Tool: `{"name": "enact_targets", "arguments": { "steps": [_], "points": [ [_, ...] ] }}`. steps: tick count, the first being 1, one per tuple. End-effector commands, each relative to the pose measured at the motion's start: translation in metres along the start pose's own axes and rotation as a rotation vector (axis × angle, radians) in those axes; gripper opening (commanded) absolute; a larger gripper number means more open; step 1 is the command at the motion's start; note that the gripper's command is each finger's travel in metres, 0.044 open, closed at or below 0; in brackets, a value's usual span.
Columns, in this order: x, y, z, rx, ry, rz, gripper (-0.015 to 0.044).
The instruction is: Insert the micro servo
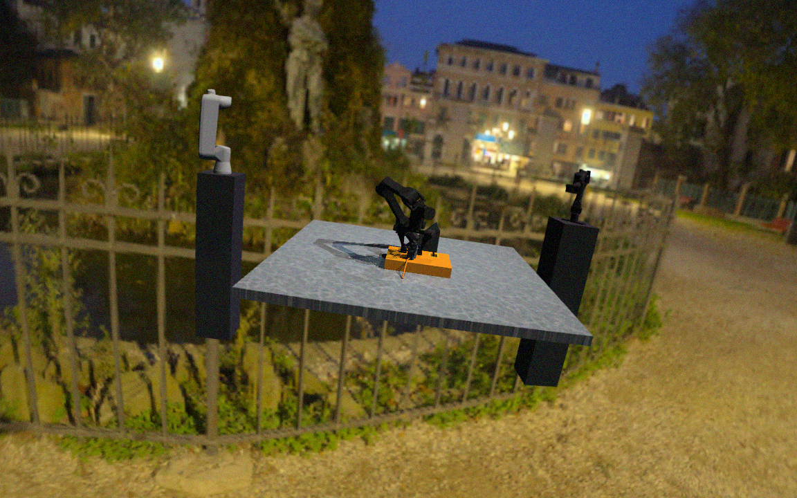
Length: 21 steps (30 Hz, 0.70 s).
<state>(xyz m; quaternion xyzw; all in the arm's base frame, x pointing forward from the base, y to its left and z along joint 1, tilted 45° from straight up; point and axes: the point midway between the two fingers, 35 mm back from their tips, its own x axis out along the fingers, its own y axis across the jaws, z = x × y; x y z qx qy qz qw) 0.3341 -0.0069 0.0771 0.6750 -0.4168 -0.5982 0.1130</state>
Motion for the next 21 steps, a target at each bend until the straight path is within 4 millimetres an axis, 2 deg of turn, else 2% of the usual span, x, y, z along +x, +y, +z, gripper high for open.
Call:
{"name": "enact_targets", "arguments": {
  "steps": [1,12,17,21],
  "points": [
    [0.0023,0.0004,0.0006,-0.005,0.003,0.002,0.0414],
    [0.0023,0.0004,0.0006,-0.005,0.003,0.002,0.0125],
    [0.0023,0.0004,0.0006,-0.005,0.003,0.002,0.0092],
    [-0.0046,0.0001,0.0004,-0.005,0.003,0.002,0.0]
  ]
}}
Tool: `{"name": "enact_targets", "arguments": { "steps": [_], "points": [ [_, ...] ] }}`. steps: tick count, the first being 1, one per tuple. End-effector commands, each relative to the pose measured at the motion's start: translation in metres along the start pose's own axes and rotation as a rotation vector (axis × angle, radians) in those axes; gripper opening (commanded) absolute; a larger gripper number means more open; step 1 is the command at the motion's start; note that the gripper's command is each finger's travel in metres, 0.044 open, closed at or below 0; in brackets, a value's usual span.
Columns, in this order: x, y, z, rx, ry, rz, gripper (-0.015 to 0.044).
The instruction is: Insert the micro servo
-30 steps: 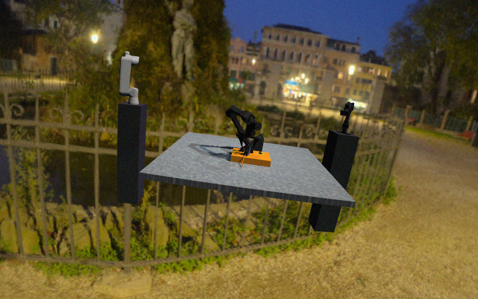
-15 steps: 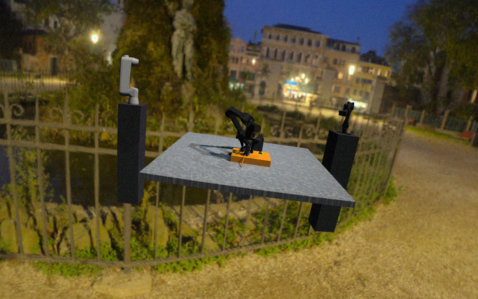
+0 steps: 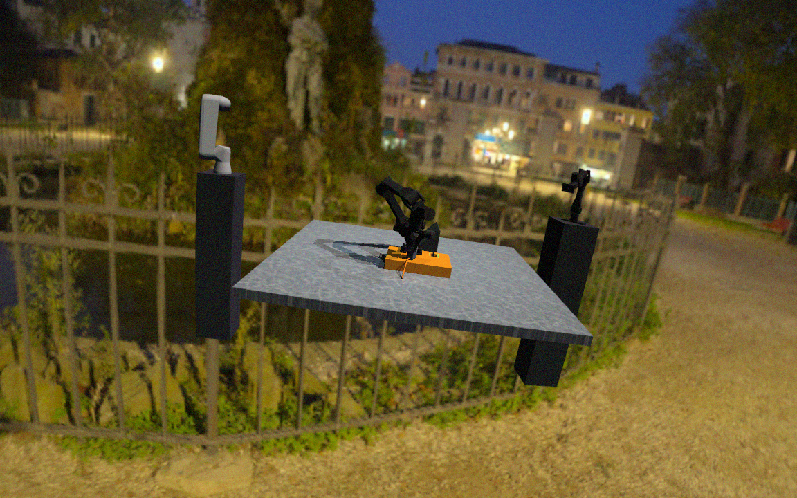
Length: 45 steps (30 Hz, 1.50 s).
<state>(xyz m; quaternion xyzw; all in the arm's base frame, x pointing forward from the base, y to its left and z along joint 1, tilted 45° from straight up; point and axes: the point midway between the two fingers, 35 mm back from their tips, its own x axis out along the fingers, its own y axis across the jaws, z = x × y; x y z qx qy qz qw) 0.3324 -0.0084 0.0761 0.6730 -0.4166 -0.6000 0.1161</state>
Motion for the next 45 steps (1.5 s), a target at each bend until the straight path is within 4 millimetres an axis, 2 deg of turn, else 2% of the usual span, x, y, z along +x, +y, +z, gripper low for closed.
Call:
{"name": "enact_targets", "arguments": {
  "steps": [1,6,24,35,39,45],
  "points": [
    [-0.01,-0.001,-0.001,0.001,0.005,-0.004,0.0],
    [-0.028,0.004,0.002,0.001,0.004,-0.003,0.0],
    [-0.029,0.007,0.005,0.0,0.004,-0.003,0.0],
    [-0.029,0.006,0.034,-0.001,0.003,-0.003,0.0],
    [-0.029,-0.003,0.037,-0.001,0.003,-0.004,0.0],
    [-0.029,-0.036,0.048,0.0,0.003,-0.006,0.0]
  ]
}}
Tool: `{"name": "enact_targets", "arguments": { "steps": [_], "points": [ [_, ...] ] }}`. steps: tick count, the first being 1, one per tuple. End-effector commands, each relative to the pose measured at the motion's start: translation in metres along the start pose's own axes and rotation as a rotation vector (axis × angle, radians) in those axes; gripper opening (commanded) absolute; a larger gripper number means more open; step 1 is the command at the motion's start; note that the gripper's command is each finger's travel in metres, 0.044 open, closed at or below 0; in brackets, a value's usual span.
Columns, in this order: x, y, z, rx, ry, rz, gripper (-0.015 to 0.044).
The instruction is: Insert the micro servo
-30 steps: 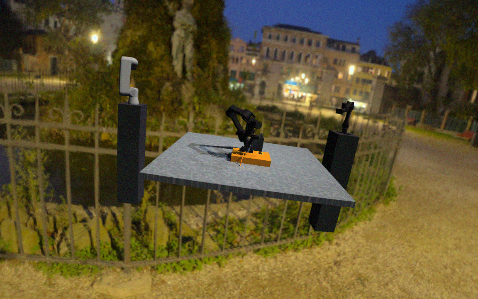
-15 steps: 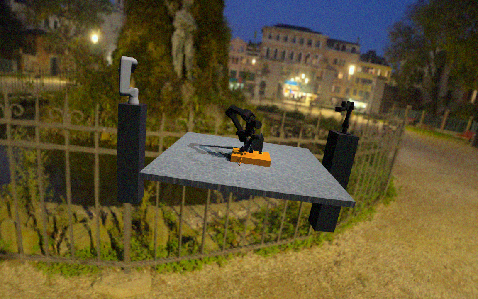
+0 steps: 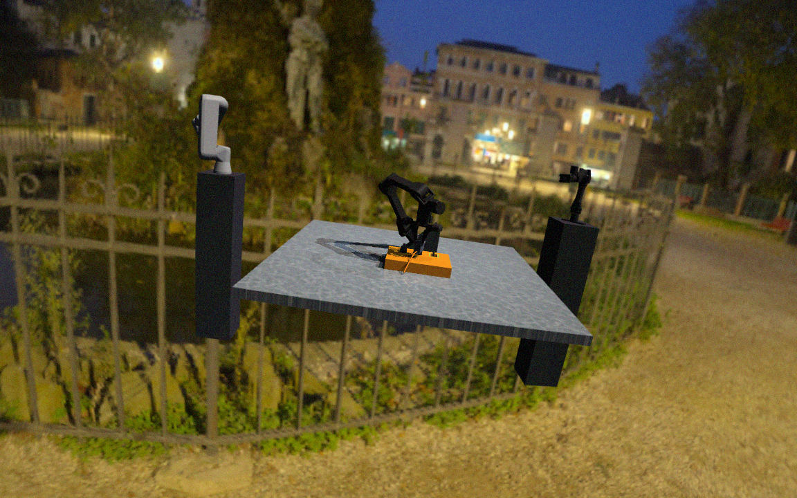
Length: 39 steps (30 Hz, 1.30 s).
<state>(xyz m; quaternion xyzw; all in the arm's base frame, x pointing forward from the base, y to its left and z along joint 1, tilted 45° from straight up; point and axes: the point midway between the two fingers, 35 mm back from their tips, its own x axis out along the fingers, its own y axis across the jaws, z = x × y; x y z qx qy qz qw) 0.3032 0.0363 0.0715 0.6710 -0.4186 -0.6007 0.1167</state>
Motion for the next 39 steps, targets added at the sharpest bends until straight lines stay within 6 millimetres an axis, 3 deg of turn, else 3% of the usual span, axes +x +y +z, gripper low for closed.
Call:
{"name": "enact_targets", "arguments": {
  "steps": [1,12,19,39],
  "points": [
    [-0.004,-0.023,0.007,-0.001,0.006,-0.011,0.0],
    [-0.004,-0.079,0.026,0.0,0.006,-0.014,0.0],
    [-0.004,-0.08,0.026,0.057,0.005,-0.014,0.0],
    [-0.004,-0.08,0.026,0.741,0.0,-0.016,0.0]
  ]
}}
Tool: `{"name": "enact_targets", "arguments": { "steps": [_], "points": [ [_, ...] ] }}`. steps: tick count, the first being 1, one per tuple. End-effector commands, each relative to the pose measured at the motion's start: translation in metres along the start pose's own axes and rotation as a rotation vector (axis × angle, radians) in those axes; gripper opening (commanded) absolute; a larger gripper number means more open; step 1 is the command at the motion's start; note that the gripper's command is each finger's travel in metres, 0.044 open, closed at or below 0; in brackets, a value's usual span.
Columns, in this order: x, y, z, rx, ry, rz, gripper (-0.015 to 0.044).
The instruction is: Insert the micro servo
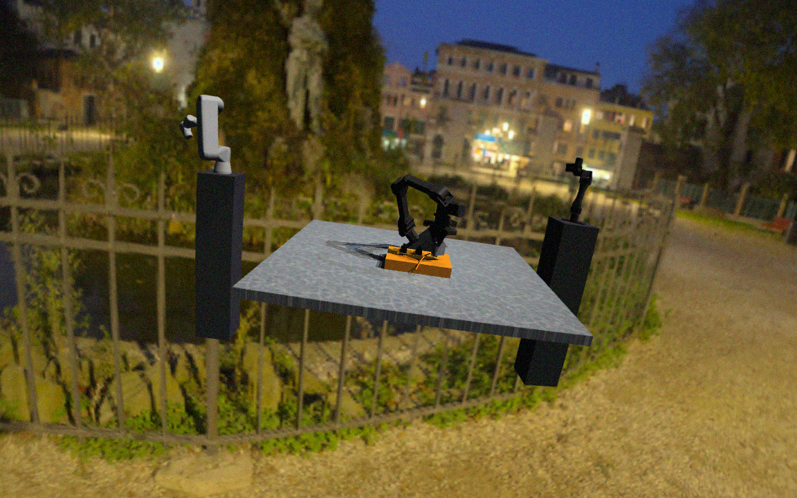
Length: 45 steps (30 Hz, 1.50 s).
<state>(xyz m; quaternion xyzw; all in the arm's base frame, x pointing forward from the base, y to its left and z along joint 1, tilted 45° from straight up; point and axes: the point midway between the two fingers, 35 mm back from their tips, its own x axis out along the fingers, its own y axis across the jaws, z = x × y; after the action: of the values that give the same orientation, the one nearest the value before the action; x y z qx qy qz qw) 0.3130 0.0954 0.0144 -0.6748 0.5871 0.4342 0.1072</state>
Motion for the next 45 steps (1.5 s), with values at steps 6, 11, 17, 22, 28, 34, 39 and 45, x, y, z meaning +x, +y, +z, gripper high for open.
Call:
{"name": "enact_targets", "arguments": {
  "steps": [6,11,17,22,28,34,39,45],
  "points": [
    [-0.0027,-0.0013,0.001,0.294,-0.004,-0.007,0.0],
    [-0.0027,-0.0013,0.001,0.467,-0.005,-0.007,0.0],
    [-0.0027,-0.0013,0.0009,0.675,-0.006,-0.007,0.0],
    [-0.0027,-0.0013,0.0009,0.848,-0.006,-0.006,0.0],
    [-0.0027,-0.0013,0.0009,1.056,-0.007,-0.006,0.0],
    [-0.0027,-0.0013,0.0009,1.264,-0.008,-0.005,0.0],
    [-0.0027,-0.0013,0.0009,1.437,-0.008,-0.004,0.0],
    [-0.0027,-0.0013,0.0009,1.644,-0.009,-0.003,0.0]
  ]
}}
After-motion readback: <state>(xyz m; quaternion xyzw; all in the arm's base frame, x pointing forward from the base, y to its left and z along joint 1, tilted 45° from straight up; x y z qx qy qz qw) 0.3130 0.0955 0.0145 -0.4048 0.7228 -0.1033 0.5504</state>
